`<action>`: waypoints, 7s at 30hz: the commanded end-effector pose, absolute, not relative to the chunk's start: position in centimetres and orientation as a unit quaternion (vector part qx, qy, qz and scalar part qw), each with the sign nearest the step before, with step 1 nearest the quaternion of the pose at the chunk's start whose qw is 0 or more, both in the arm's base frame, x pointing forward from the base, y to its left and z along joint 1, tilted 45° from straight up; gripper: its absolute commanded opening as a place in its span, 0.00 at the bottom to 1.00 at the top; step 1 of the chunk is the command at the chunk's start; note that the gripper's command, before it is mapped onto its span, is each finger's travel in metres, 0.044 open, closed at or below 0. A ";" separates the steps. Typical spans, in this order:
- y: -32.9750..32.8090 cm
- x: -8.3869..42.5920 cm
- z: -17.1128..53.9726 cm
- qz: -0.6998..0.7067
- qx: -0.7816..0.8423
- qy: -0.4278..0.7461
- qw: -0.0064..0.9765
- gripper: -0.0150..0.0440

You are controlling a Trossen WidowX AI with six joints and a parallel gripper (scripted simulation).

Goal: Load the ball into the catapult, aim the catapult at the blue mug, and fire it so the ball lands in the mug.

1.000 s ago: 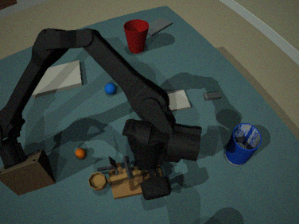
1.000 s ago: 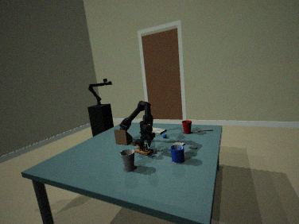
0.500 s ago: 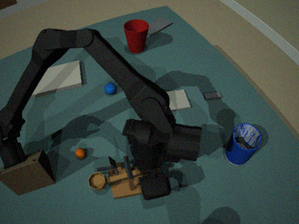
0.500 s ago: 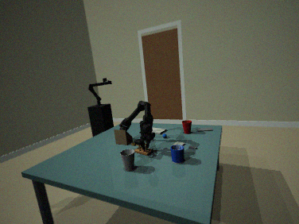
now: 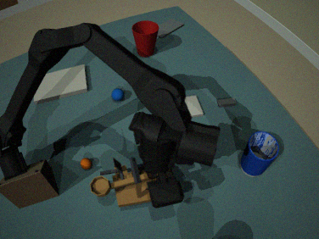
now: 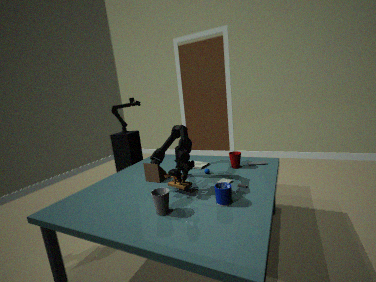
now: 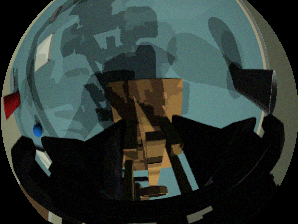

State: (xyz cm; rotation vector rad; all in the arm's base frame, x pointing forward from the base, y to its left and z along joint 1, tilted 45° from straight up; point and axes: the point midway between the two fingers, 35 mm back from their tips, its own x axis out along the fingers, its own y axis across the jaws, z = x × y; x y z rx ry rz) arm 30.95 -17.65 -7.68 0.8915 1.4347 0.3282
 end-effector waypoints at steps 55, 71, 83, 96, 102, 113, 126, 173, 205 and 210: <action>-21.9 30.2 -3.4 0.144 0.387 0.634 0.653 1.00; -23.6 29.8 -1.2 0.144 0.390 0.631 0.655 0.91; -14.3 26.6 1.3 0.177 0.356 0.624 0.673 0.76; -3.8 19.3 1.3 0.214 0.321 0.613 0.689 0.76; -3.9 19.0 1.0 0.214 0.321 0.613 0.689 0.76; -2.6 19.3 -0.4 0.214 0.321 0.613 0.689 0.76; -1.2 19.6 -1.9 0.214 0.321 0.613 0.689 0.76; -8.4 18.3 6.1 0.213 0.320 0.614 0.689 0.25; -13.2 19.3 -0.1 0.208 0.351 0.695 0.592 0.25; -13.9 19.3 -1.7 0.207 0.355 0.710 0.572 0.25</action>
